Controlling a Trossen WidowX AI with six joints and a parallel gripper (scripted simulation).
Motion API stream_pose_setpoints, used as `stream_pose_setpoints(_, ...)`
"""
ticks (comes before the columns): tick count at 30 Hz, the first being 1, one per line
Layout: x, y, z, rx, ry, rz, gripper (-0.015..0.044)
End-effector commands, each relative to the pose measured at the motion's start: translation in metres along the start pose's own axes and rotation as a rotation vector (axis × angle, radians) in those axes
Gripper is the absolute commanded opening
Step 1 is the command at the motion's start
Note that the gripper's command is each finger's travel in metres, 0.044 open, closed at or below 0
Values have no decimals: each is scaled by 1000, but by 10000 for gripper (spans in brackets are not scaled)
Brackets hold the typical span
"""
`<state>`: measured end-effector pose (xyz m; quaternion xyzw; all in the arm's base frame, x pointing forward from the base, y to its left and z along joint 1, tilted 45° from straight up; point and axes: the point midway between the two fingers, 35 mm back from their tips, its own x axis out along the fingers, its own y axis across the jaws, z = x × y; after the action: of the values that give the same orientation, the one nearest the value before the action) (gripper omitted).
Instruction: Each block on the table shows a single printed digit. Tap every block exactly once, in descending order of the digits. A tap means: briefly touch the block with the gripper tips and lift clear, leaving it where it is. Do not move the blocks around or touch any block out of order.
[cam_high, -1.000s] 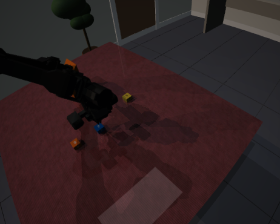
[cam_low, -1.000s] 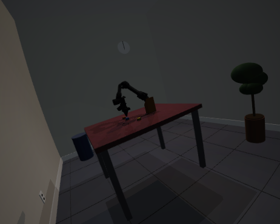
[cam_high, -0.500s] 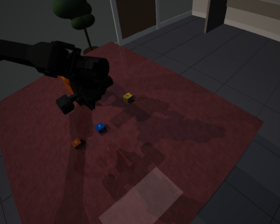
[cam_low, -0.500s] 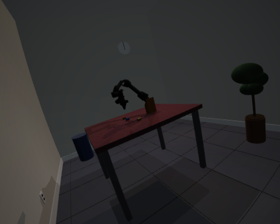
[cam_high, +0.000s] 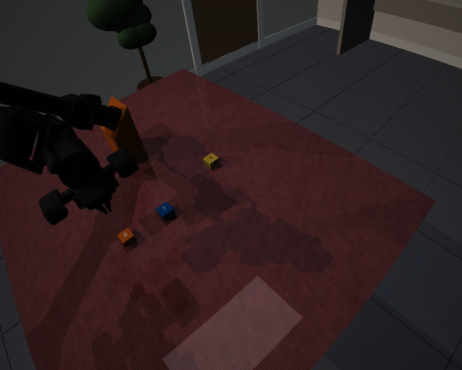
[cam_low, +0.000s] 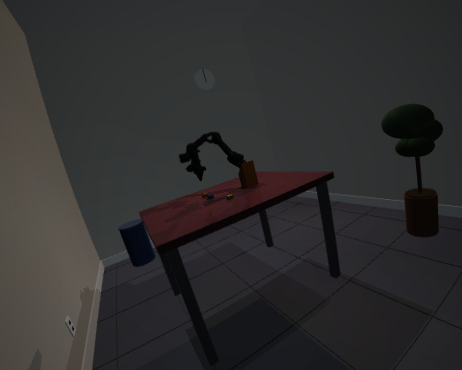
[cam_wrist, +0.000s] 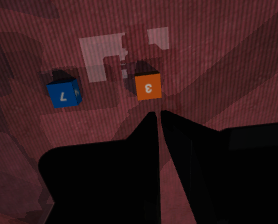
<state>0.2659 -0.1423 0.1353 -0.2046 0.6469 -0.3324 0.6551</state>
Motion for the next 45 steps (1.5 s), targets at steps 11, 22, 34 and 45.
stream_pose_setpoints(11,73,-5,-9,-4,20,-7,20)
stream_pose_setpoints(22,90,-5,-9,-4,20,-8,20)
stream_pose_setpoints(34,101,-6,-9,-4,20,-9,20)
stream_pose_setpoints(45,60,-4,-7,-3,20,-5,20)
